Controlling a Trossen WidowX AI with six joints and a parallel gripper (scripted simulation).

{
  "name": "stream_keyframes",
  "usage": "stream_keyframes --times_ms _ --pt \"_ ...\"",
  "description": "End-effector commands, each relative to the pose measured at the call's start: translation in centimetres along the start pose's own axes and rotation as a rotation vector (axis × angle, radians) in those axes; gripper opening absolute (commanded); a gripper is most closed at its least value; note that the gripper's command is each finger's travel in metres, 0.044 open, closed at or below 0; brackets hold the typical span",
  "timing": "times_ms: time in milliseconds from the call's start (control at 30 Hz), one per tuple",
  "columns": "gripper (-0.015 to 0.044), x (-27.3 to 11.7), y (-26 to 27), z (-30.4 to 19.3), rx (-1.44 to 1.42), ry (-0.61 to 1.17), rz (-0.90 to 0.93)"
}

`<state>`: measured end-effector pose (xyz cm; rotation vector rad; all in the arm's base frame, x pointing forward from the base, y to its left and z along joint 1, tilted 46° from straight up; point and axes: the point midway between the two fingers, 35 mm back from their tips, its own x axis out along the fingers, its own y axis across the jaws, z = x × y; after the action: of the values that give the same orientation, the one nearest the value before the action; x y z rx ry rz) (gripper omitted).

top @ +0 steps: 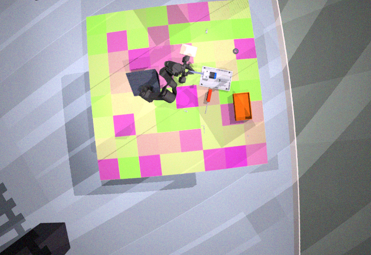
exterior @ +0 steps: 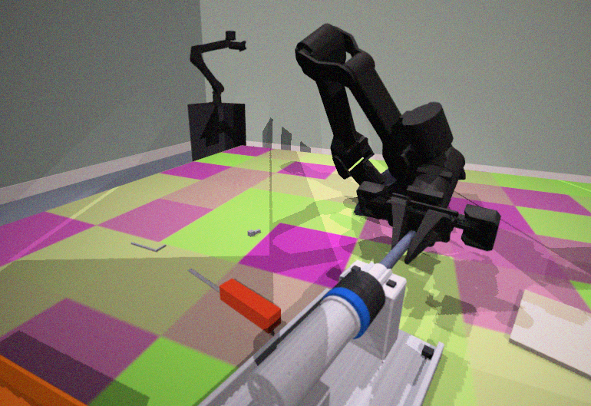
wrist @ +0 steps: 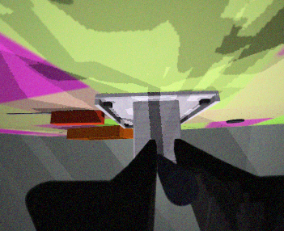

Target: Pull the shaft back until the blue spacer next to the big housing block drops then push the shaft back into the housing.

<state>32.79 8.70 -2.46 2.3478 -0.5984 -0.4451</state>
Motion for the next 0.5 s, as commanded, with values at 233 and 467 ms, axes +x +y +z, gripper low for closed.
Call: stream_keyframes --times_ms 233,467 --pt "0.0 -0.12 0.01 0.1 0.003 -0.001 0.001" --pt "0.0 -0.18 0.01 0.13 0.003 -0.001 0.001"
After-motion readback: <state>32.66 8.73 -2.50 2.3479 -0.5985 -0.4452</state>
